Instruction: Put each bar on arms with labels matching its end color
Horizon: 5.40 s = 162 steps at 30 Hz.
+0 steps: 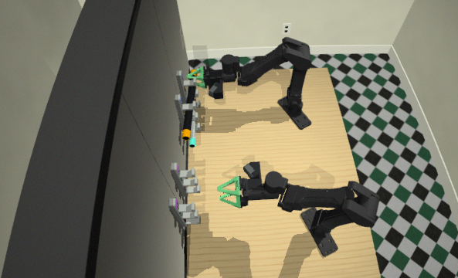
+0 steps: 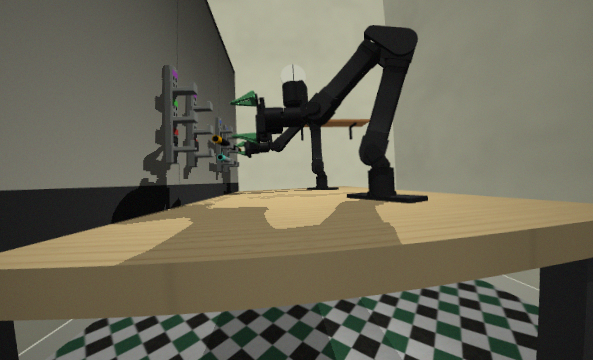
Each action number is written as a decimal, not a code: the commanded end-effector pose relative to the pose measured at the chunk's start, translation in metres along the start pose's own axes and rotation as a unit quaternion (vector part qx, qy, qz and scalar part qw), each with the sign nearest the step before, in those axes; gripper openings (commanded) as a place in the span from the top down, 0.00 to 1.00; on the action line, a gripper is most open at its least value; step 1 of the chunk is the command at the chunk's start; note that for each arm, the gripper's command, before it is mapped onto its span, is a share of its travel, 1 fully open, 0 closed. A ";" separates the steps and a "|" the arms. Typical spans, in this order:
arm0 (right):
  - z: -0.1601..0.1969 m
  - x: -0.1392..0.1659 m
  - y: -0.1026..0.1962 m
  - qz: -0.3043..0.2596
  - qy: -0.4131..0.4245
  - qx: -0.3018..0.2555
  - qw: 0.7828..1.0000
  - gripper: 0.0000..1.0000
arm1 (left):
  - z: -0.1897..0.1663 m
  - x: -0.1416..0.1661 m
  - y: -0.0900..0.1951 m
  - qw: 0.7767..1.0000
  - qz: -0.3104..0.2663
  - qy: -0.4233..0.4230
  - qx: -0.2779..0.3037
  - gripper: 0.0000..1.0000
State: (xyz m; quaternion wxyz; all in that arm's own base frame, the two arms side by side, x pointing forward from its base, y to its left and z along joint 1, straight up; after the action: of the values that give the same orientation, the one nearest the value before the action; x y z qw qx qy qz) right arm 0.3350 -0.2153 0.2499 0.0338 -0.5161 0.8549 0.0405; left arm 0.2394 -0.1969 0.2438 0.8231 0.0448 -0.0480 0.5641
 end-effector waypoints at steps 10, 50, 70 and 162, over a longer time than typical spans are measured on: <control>0.002 -0.003 0.000 -0.001 -0.012 0.017 1.000 1.00 | 0.004 0.004 0.003 1.000 0.002 0.005 -0.008 0.00; 0.006 -0.003 0.000 -0.001 -0.012 0.017 1.000 1.00 | 0.004 0.004 0.003 1.000 0.002 0.005 -0.008 0.00; 0.007 -0.003 0.000 -0.001 -0.012 0.017 1.000 1.00 | 0.004 0.004 0.003 1.000 0.002 0.005 -0.008 0.00; 0.012 -0.002 -0.001 -0.001 -0.012 0.017 1.000 0.80 | 0.004 0.004 0.003 1.000 0.002 0.005 -0.008 0.00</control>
State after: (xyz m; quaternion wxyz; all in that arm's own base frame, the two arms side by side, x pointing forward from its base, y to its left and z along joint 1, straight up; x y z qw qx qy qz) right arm 0.3351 -0.2154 0.2435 0.0490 -0.5169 0.8542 0.0288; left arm 0.2394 -0.1970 0.2438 0.8234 0.0448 -0.0480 0.5636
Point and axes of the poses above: on each arm, the point where the finger pads meet when closed, its own y axis back along the fingers, its own z axis across the jaws, x = y × z, the point moved 9 cm from there along y, back along the fingers, and after that the axes turned 7 degrees about -y, right-handed, at the moved point
